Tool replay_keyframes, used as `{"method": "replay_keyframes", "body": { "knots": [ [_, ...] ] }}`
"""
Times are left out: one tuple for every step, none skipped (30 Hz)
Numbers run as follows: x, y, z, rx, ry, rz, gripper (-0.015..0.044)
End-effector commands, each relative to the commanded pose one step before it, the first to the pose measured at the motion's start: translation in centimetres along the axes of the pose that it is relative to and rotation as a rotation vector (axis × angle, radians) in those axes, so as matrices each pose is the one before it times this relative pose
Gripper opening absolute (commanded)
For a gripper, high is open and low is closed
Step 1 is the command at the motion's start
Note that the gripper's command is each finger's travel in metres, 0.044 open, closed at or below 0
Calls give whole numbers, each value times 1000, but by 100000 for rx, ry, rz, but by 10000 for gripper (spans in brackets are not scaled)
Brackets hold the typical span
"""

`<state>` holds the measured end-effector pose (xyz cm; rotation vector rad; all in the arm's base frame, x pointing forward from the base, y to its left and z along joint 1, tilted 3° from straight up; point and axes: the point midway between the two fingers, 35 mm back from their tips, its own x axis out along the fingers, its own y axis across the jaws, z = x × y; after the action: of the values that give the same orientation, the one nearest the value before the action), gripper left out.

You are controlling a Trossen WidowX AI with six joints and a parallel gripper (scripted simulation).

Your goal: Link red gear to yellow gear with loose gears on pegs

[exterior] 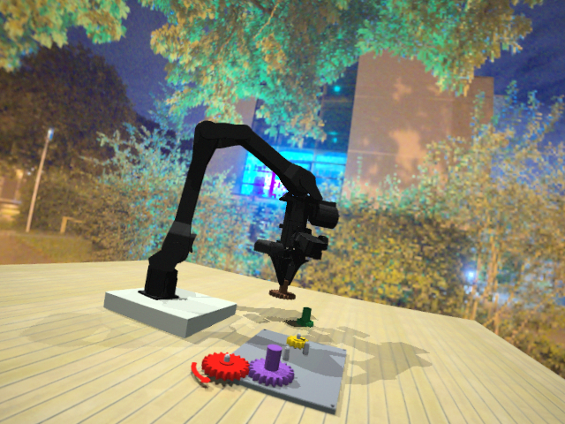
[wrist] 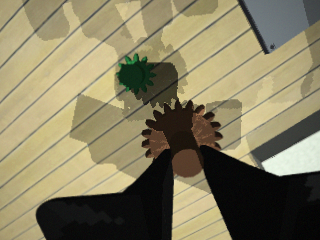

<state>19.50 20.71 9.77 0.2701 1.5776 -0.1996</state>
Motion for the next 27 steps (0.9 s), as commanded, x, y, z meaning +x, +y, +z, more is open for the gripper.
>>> {"method": "replay_keyframes", "body": {
  "knots": [
    [-1046, 174, 92, -411, -185, 957, 0],
    [-225, -1, 13, 0, -2, 0, 0],
    [-225, -2, 12, 0, -2, 0, 0],
    [-225, -4, 11, 0, -2, -1, 0],
    [-226, -6, 10, 0, -2, -1, 0],
    [-226, -8, 9, 0, -2, -1, 0],
    [-226, -10, 8, 0, -1, -1, 0],
    [-226, -11, 7, 0, -1, -1, 0],
    [-226, -13, 6, 0, -1, -1, 0],
    [-227, -15, 5, 0, -1, -1, 0],
    [-227, -17, 4, 0, -1, -1, 0],
    [-227, -18, 3, 0, -1, -2, 0],
    [-227, -20, 2, 0, -1, -2, 0],
    [-227, -22, 1, 0, -1, -2, 0],
    [-227, -24, 0, 0, -1, -2, 0],
    [-227, -26, -1, 0, -1, -2, 0],
    [-227, -27, -2, 0, -1, -2, 0],
    [-227, -29, -3, 0, 0, -3, 0],
    [-227, -31, -4, 0, 0, -3, 0],
    [-227, -33, -5, 0, 0, -3, 0],
    [-227, -34, -6, 0, 0, -3, 0],
    [-227, -36, -7, 0, 0, -3, 0],
    [-227, -38, -8, 0, 0, -3, 0],
    [-227, -40, -9, 0, 0, -3, 0],
    [-227, -41, -10, 0, 0, -4, 0],
    [-227, -43, -11, 0, 0, -4, 0],
    [-226, -45, -12, 0, 0, -4, 0]
  ]
}}
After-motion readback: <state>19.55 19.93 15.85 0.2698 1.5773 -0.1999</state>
